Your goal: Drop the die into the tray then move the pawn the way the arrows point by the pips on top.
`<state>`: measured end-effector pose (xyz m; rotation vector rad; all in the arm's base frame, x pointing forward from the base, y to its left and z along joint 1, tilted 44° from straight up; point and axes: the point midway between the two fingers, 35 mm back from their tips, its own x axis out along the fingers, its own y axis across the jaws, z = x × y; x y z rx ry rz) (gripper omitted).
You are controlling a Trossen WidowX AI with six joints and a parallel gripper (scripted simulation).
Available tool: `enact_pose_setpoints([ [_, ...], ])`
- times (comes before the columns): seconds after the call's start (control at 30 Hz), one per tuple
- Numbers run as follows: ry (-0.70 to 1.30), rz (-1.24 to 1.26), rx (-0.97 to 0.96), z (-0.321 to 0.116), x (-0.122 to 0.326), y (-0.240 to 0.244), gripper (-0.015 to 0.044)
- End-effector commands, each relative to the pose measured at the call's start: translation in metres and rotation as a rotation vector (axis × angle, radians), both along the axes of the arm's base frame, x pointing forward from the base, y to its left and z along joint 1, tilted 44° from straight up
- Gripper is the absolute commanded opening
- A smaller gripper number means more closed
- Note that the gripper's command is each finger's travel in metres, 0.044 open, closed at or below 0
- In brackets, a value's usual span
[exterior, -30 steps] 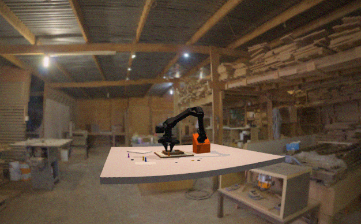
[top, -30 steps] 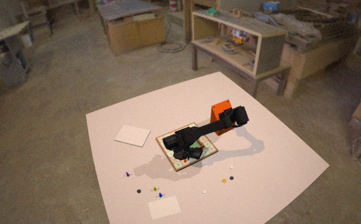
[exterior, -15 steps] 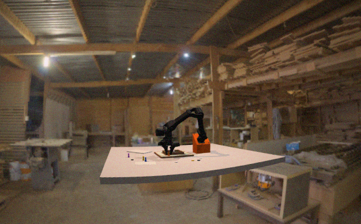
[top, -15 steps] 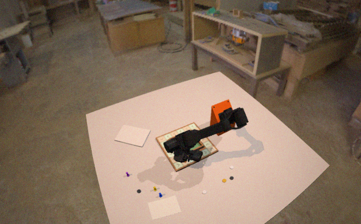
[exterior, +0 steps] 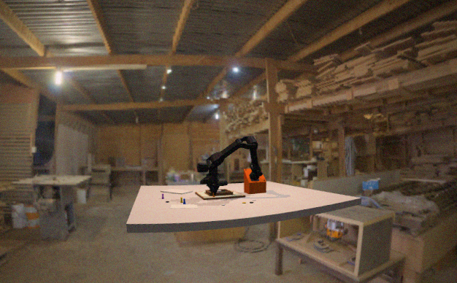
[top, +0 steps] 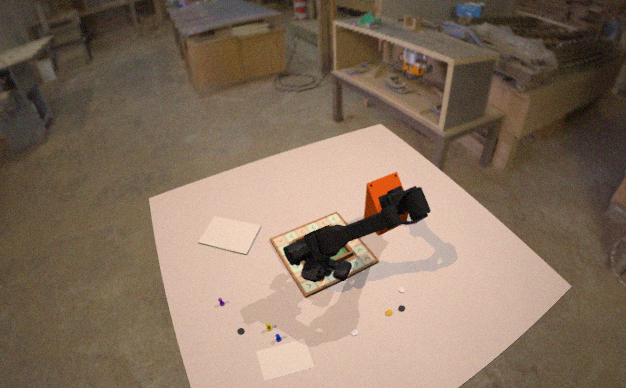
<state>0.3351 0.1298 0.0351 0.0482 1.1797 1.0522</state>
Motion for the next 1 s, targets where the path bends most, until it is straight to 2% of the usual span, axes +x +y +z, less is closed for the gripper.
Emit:
enact_pose_setpoints([
  [0.0,0.003,-0.003,0.002,0.0,0.0,-0.001,0.0],
  [0.6,0.004,-0.003,-0.004,0.085,0.001,-0.088,0.0],
  [0.97,0.015,-0.008,-0.006,0.087,-0.009,-0.088,0.0],
])
